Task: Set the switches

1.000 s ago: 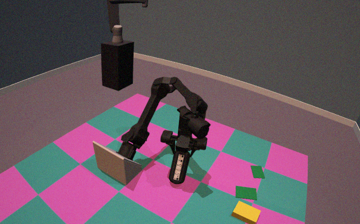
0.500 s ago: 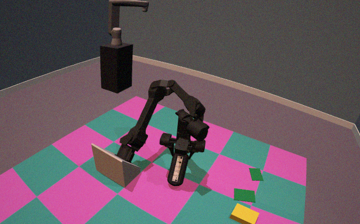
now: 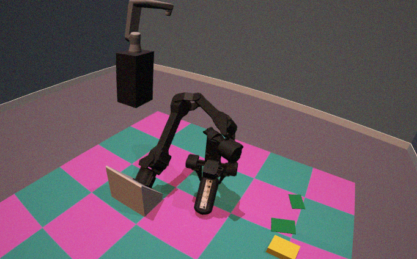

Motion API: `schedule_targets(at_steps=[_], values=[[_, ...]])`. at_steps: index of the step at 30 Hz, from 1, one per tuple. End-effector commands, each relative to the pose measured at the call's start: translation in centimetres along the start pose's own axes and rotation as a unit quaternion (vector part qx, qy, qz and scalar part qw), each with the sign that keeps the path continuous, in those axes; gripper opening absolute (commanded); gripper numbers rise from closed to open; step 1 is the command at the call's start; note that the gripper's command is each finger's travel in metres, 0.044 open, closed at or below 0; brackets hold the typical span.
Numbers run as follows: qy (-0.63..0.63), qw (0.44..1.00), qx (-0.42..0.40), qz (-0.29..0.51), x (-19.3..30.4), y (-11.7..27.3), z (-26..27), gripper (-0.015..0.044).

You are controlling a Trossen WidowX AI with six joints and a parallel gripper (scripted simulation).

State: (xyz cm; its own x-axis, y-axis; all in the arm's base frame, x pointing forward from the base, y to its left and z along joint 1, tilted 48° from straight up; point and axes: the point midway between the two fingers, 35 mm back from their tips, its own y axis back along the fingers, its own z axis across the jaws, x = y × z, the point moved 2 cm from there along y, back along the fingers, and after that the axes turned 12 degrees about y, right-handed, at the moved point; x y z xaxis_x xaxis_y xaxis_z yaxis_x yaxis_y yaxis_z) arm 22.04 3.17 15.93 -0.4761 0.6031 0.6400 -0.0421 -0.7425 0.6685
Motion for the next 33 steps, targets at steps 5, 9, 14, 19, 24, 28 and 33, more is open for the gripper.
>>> schedule_targets(at_steps=[5, 9, 14, 19, 24, 28, 33], values=[[-0.006, 1.0, 0.005, 0.001, 0.3, -0.8, -0.3, 0.0336], [-0.005, 1.0, 0.005, 0.001, 0.5, -1.0, -0.2, 0.0336], [-0.005, 1.0, 0.005, 0.001, 0.8, -1.3, -0.2, 0.0336], [-0.005, 1.0, 0.005, 0.002, 1.0, -1.6, -0.1, 0.0337], [-0.005, 1.0, 0.005, 0.002, 1.3, -1.9, -0.1, 0.0337], [-0.005, 1.0, 0.005, 0.002, 1.5, -2.2, 0.0, 0.0337], [-0.005, 1.0, 0.005, 0.002, 1.7, -2.5, 0.0, 0.0337]])
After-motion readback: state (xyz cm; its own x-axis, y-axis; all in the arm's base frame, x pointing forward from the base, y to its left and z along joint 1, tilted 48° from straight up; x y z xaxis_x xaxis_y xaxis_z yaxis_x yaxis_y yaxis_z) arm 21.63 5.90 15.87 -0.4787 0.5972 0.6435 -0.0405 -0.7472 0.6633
